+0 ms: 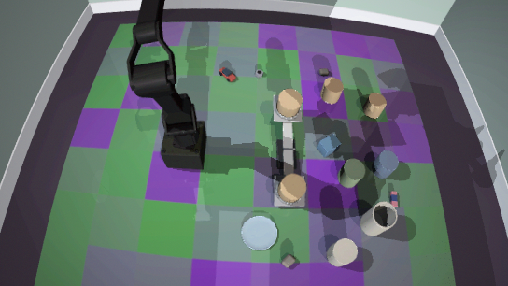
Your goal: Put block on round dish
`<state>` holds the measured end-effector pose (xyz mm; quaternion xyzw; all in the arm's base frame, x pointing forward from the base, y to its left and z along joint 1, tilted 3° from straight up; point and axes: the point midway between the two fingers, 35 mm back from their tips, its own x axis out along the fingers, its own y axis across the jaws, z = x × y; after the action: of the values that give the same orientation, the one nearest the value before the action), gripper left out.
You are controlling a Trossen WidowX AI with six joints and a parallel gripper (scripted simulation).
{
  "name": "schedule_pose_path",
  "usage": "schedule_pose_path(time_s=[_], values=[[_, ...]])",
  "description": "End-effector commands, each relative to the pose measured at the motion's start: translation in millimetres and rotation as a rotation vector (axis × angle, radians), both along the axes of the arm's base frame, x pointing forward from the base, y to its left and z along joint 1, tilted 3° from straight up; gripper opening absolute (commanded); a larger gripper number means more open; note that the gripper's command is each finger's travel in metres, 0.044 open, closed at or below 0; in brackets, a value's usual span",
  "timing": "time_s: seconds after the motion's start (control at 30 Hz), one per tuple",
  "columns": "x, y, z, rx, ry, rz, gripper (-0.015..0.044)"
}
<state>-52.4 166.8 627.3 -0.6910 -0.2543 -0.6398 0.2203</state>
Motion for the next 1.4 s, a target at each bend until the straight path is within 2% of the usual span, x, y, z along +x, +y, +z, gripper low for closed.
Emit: schedule_pose_path(time_s=[0.0,0.03,0.67,1.37], values=[[0,1,0,-0.003,-0.001,-0.005,0.0426],[1,2,0,-0.012,-0.005,-0.019,0.0440],[39,62,-27,-0.362,-0.166,-0.547,0.0440],[113,103,-90,-0.796,-0.367,-1.094,0.0440]])
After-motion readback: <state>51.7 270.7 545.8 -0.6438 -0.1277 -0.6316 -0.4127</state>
